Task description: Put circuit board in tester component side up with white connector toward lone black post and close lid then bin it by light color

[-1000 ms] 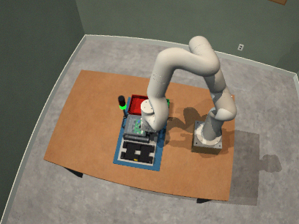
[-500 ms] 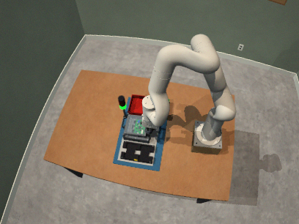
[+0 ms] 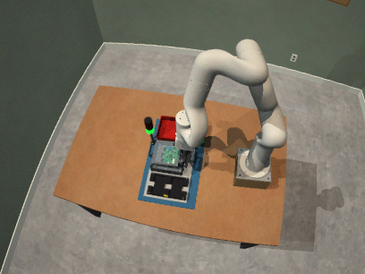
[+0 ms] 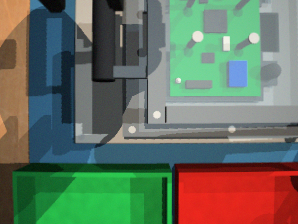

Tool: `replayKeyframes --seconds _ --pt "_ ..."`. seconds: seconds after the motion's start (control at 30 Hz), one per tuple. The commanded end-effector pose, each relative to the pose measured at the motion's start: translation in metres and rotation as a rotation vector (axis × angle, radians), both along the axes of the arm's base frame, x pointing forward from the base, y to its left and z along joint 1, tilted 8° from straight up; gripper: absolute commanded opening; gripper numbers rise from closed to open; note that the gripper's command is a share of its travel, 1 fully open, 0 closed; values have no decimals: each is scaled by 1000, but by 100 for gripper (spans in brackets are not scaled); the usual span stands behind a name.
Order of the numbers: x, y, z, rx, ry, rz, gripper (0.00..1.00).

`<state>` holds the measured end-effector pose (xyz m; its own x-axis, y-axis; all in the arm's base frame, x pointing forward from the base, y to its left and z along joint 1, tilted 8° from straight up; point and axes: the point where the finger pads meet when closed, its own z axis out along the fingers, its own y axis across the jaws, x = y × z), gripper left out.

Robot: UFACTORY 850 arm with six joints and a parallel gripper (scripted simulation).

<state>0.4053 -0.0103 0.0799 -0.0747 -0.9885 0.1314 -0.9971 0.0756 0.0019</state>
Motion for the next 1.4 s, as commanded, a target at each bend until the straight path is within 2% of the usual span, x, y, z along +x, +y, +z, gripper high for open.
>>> replayKeyframes --seconds 0.0,0.67,1.37 --pt "1 -1 0 1 -1 0 28" --pt "0 -3 -16 0 -1 0 28" --pt "1 -4 -20 1 -1 0 28"
